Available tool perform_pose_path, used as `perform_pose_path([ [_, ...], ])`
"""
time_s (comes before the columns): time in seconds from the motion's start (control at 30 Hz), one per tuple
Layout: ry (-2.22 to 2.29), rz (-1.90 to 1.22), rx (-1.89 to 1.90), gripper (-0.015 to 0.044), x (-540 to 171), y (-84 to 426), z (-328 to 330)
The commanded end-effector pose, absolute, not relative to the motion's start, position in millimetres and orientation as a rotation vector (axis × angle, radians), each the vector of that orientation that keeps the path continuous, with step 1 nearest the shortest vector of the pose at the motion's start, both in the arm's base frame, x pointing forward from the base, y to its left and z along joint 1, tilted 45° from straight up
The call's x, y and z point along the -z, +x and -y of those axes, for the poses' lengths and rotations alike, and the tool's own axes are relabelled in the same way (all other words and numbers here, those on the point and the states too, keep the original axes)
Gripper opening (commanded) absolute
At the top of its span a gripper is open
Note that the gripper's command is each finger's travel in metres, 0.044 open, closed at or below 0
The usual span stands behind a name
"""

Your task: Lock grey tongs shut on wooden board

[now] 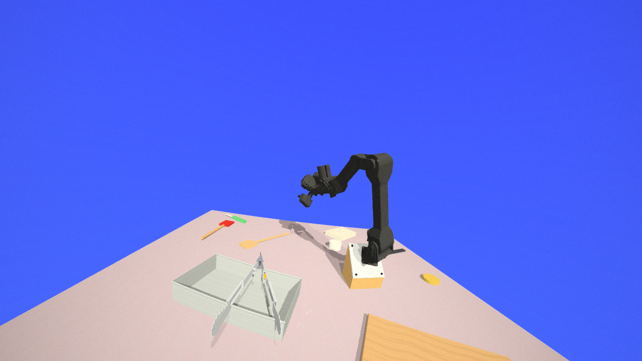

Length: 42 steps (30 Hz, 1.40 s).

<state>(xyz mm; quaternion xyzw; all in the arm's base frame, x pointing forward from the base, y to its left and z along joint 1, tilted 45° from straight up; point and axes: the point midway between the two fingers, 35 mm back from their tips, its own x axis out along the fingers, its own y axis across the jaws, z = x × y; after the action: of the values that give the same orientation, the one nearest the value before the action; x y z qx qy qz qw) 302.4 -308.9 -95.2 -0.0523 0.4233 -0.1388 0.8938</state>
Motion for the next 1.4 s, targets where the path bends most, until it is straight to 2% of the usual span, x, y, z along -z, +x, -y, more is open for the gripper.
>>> perform_pose_path([
  [0.0,-0.108,-0.878,0.288,0.0426,95,302,309],
  [0.2,0.088,-0.888,0.222,0.044,88,337,277],
  [0.4,0.435,-0.971,0.108,0.044,63,390,201],
  [0.63,0.858,-1.187,0.077,0.044,19,421,101],
  [0.87,1.234,-1.492,0.196,0.044,-38,418,-1],
  [1.13,1.52,-1.867,0.558,0.044,-118,376,-106],
  [1.37,1.537,-1.897,0.6,0.044,-126,371,-114],
])
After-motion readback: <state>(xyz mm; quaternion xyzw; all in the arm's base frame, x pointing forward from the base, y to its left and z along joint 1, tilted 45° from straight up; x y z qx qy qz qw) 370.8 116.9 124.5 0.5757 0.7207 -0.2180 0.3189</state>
